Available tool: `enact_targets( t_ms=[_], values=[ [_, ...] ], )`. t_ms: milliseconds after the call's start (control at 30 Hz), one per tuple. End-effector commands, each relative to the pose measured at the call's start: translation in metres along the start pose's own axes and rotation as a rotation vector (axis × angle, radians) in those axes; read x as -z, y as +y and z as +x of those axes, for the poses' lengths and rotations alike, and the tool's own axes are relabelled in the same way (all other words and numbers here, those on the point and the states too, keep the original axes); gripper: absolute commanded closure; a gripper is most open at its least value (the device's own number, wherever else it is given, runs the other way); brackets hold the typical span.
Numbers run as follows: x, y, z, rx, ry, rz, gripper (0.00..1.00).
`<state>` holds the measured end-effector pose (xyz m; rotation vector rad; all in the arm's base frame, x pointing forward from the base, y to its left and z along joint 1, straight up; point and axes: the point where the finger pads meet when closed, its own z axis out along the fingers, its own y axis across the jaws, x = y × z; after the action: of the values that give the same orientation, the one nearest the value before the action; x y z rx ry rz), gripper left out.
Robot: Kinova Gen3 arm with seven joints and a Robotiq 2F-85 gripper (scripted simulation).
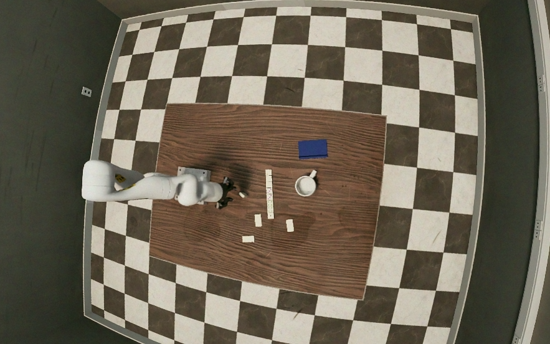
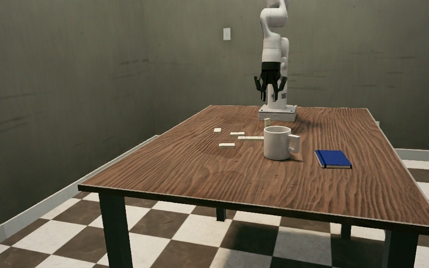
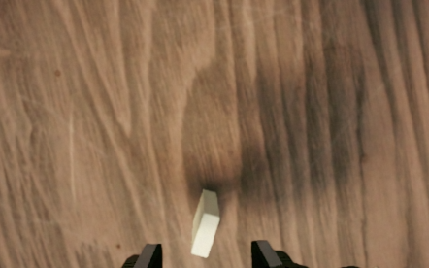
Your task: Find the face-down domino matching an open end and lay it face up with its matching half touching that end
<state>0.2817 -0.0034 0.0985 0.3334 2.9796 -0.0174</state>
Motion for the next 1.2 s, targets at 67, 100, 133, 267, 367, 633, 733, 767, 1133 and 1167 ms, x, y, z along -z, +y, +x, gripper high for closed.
enact_targets(
  t_ms=[67, 100, 133, 267, 367, 633, 733, 767, 1133, 1167],
  values=[
    [0.0002, 0.0001, -0.0003, 0.000, -0.001, 0.000, 0.50],
    [0.0002, 0.0001, -0.0003, 0.000, -0.001, 0.000, 0.50],
    [0.0002, 0.0001, -0.0003, 0.000, -0.001, 0.000, 0.50],
    [0.0002, 0.0001, -0.0003, 0.000, -0.001, 0.000, 0.50],
    [0.0002, 0.0001, -0.0003, 0.000, -0.001, 0.000, 0.50],
    [0.0002, 0.0001, -0.0003, 0.000, -0.001, 0.000, 0.50],
    [0.0002, 0.0001, -0.0003, 0.000, -0.001, 0.000, 0.50],
    [0.0002, 0.0001, -0.0003, 0.000, -0.001, 0.000, 0.50],
    [-0.0001, -0.0001, -0.0002, -0.016, 0.001, 0.000, 0.50],
    [-0.0001, -0.0001, -0.0002, -0.016, 0.001, 0.000, 0.50]
  ],
)
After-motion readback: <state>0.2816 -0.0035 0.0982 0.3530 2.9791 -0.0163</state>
